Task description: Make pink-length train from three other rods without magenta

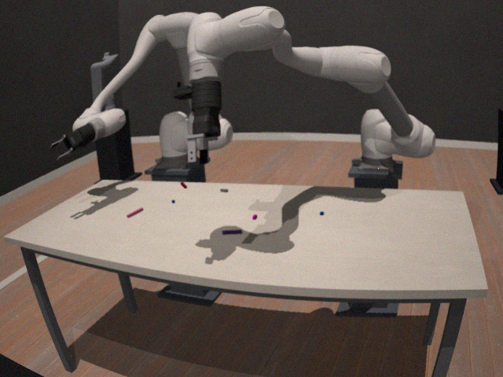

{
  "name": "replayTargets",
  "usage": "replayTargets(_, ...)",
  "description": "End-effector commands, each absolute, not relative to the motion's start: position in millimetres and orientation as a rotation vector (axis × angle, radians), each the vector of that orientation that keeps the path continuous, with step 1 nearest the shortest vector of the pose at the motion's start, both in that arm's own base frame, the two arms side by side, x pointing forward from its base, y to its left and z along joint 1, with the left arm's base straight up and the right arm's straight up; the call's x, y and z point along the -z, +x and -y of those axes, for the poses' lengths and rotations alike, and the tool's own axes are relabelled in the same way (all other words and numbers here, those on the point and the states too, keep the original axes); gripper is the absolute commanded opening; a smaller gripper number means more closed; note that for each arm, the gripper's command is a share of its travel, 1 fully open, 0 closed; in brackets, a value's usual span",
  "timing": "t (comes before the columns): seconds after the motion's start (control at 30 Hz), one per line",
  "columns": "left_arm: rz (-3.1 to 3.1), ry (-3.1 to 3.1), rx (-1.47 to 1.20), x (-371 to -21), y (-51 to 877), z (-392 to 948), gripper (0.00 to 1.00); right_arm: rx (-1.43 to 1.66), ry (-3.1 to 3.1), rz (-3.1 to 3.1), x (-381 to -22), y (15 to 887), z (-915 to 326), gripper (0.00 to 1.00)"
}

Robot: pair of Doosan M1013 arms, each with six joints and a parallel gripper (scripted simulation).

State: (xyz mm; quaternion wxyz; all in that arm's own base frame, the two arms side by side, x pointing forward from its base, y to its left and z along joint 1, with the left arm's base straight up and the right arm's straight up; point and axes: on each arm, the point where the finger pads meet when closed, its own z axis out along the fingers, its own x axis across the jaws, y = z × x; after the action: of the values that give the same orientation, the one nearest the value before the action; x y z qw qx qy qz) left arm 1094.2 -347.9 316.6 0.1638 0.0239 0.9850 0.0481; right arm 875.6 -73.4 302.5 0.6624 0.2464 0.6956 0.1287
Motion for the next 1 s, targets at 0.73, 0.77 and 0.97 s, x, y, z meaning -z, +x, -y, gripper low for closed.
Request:
replayTargets(0.73,-2.839,0.073,-0.113,-294.5,1074.6,353.7,1.0,-0.288,0.56,-1.568,-304.2,875.5,76.0,1.0)
replayTargets(0.77,-2.855,0.077,-0.105,-282.7,1064.5,355.1,1.0,-0.286,0.562,-1.567,-304.3,875.3,77.5,1.0)
replayTargets(0.97,-2.919,0.079,-0.076,-235.9,1018.7,354.1,1.0,-0.259,0.588,-1.548,-306.6,872.4,97.5,1.0)
